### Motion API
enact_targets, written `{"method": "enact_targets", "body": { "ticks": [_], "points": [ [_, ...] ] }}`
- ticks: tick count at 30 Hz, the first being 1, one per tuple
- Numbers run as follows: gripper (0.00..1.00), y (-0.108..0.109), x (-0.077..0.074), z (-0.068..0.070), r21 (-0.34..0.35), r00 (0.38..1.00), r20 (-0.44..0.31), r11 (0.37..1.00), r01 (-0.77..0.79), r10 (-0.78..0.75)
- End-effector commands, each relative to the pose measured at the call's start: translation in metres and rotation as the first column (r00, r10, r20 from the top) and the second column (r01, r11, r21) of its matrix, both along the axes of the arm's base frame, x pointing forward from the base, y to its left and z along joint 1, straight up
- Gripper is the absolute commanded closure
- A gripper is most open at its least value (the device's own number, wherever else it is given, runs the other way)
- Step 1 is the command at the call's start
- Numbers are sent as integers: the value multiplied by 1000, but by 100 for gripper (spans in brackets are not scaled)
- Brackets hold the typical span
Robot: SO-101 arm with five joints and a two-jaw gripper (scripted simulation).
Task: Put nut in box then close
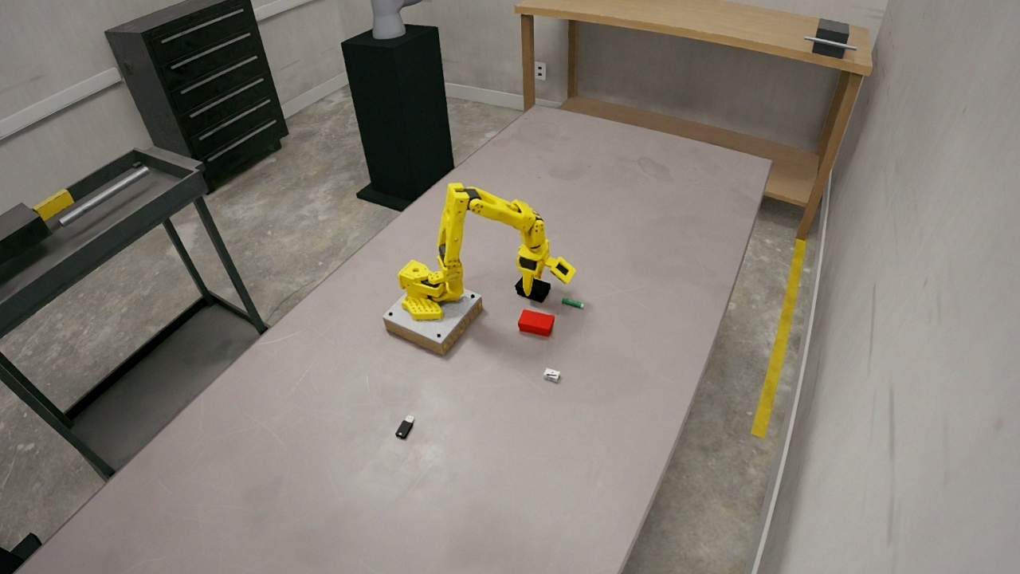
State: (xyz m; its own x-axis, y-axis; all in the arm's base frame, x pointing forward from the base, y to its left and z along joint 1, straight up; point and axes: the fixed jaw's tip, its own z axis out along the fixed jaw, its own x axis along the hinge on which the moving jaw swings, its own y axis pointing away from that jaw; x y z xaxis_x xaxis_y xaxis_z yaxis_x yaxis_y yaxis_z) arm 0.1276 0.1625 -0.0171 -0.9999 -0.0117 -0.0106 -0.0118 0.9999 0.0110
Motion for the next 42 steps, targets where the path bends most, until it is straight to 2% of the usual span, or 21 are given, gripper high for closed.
{"method": "enact_targets", "body": {
  "ticks": [1,28,42],
  "points": [
    [75,-4,-3,-5,-19,1000,-17,1000,1,-2],
    [72,-4,-3,-5,-19,1000,-17,1000,1,-2],
    [72,-4,-3,7,-17,1000,-15,1000,1,-2]
  ]
}}
